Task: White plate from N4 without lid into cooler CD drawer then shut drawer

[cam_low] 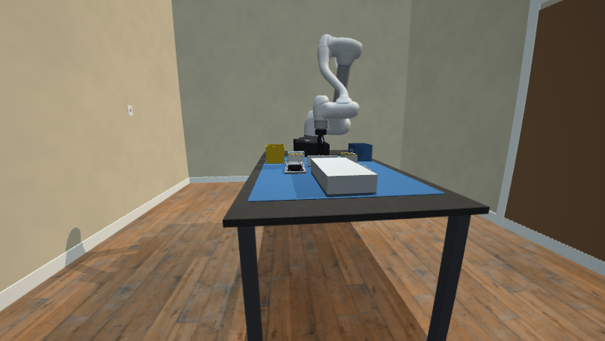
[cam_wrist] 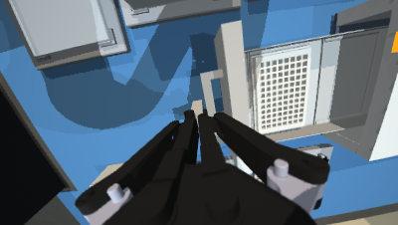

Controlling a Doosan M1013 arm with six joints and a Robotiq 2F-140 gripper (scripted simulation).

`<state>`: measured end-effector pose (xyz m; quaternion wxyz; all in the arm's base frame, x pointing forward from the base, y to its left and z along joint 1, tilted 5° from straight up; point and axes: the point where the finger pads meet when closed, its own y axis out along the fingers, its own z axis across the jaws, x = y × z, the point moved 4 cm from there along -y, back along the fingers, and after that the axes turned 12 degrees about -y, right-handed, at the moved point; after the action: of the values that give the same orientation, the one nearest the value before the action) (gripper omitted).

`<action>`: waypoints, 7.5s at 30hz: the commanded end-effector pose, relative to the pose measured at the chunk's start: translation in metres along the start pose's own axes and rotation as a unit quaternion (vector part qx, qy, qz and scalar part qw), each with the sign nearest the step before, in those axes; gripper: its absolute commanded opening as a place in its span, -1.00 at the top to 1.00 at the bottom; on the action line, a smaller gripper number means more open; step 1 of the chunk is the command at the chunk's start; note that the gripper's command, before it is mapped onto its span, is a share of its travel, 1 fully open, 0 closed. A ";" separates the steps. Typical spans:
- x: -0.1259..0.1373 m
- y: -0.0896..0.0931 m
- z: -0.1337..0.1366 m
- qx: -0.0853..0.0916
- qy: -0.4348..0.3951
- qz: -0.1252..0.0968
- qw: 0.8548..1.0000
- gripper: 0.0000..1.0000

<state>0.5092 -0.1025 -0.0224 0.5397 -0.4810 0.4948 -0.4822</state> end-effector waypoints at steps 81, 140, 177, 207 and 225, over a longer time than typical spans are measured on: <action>0.007 0.000 0.038 -0.001 0.000 0.000 1.000 1.00; 0.014 0.000 0.073 -0.001 0.000 0.000 1.000 1.00; 0.015 0.000 0.076 -0.001 0.000 0.000 1.000 1.00; 0.021 0.000 0.108 -0.001 0.000 0.000 1.000 1.00; 0.021 0.000 0.108 -0.001 0.000 0.000 1.000 1.00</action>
<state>0.6153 -0.1204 -0.0194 0.5399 -0.4808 0.4950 -0.4820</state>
